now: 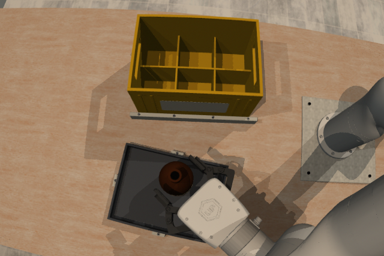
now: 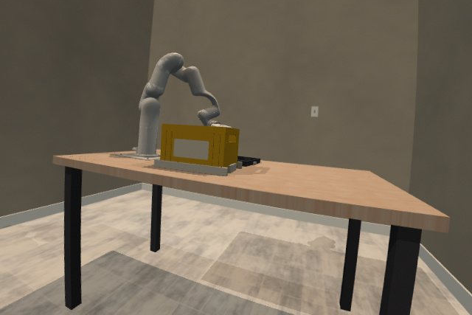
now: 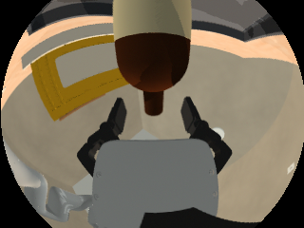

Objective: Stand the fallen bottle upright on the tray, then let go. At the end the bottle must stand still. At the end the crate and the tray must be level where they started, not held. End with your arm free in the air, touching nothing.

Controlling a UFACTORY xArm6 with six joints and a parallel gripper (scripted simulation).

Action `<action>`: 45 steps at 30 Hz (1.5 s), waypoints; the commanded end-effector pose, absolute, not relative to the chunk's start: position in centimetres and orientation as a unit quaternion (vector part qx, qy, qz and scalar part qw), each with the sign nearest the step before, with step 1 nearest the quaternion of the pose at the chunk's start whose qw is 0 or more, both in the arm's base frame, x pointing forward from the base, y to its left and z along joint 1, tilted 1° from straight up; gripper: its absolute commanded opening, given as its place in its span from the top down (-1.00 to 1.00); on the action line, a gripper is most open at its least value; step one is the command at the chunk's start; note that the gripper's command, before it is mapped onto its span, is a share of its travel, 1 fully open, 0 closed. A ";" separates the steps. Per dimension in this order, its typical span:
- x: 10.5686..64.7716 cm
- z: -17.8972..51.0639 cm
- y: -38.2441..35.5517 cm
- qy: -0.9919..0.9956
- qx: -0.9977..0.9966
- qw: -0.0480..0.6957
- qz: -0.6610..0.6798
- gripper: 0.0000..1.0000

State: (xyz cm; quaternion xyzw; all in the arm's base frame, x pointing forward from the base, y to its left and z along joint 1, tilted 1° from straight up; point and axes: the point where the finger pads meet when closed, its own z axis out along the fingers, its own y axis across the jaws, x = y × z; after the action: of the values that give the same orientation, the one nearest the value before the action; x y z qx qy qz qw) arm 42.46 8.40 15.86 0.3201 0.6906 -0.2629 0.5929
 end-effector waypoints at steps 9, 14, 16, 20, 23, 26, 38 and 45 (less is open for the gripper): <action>42.5 17.6 8.5 0.690 0.321 0.593 -0.262 -1.00; 42.5 18.8 8.5 0.690 0.321 0.593 -0.262 -1.00; 42.4 19.3 8.5 0.690 0.321 0.593 -0.262 -1.00; 42.4 19.8 8.5 0.690 0.321 0.593 -0.262 -1.00; 42.4 20.5 8.5 0.690 0.321 0.593 -0.262 -1.00; 42.4 21.2 8.5 0.690 0.321 0.593 -0.262 -1.00; 42.4 23.4 8.5 0.690 0.321 0.593 -0.262 -1.00; 42.3 24.4 8.5 0.690 0.321 0.593 -0.262 -1.00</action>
State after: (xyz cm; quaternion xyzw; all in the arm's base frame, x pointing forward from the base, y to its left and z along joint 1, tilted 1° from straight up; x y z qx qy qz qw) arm 42.29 8.42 23.96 0.3201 0.6905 -0.2628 0.5929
